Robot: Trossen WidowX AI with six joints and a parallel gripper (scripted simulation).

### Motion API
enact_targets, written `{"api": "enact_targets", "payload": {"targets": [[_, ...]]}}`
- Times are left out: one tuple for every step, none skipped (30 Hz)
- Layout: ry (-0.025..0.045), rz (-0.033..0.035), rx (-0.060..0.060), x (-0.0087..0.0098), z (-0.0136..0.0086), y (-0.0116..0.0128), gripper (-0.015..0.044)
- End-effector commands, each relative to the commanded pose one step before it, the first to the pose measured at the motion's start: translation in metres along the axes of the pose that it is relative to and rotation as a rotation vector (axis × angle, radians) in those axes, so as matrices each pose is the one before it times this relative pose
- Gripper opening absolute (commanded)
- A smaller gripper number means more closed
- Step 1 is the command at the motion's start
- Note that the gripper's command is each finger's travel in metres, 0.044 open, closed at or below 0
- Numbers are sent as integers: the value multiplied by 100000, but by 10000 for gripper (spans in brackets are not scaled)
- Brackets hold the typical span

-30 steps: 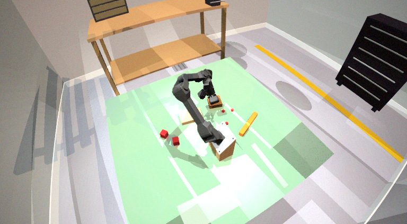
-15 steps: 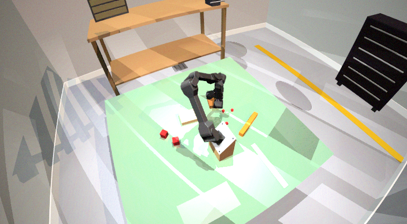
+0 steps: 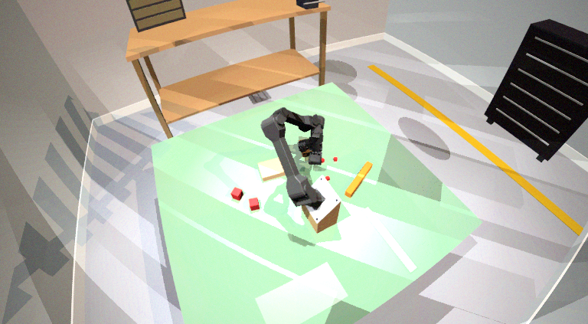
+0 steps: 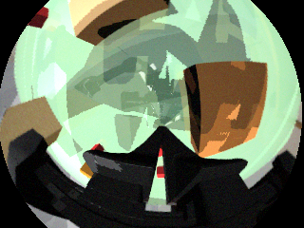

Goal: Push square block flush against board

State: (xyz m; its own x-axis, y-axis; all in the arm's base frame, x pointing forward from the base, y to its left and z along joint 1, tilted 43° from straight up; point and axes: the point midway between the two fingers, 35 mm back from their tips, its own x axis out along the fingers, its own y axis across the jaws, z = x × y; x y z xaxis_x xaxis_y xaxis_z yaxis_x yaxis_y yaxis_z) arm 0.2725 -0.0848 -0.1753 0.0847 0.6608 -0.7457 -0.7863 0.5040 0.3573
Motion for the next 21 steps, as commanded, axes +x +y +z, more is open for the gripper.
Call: {"api": "enact_targets", "payload": {"targets": [[-486, 253, 302, 162, -384, 9, 0], [32, -29, 8, -11, -145, -20, 0], [31, -28, 8, -11, -145, -19, 0], [31, -27, 8, -10, -145, -19, 0], [30, -26, 7, -10, -145, -18, 0], [29, -25, 7, -10, -145, -17, 0], [29, -24, 7, -9, -145, -16, 0], [28, -23, 7, -9, -145, -16, 0], [27, -22, 7, -9, -145, -15, 0], [26, -21, 6, -8, -145, -14, 0], [26, -20, 6, -8, -145, -14, 0], [25, -19, 6, -8, -145, -13, 0], [24, -18, 6, -7, -145, -12, 0], [24, -17, 5, -7, -145, -11, 0], [23, -17, 5, -7, -145, -11, 0], [22, -16, 5, -6, -145, -10, 0], [21, -15, 5, -6, -145, -9, 0], [20, -14, 4, -6, -145, -8, 0], [20, -13, 4, -5, -144, -8, 0], [19, -12, 4, -5, -144, -7, 0], [18, -11, 4, -5, -144, -6, 0]]}}
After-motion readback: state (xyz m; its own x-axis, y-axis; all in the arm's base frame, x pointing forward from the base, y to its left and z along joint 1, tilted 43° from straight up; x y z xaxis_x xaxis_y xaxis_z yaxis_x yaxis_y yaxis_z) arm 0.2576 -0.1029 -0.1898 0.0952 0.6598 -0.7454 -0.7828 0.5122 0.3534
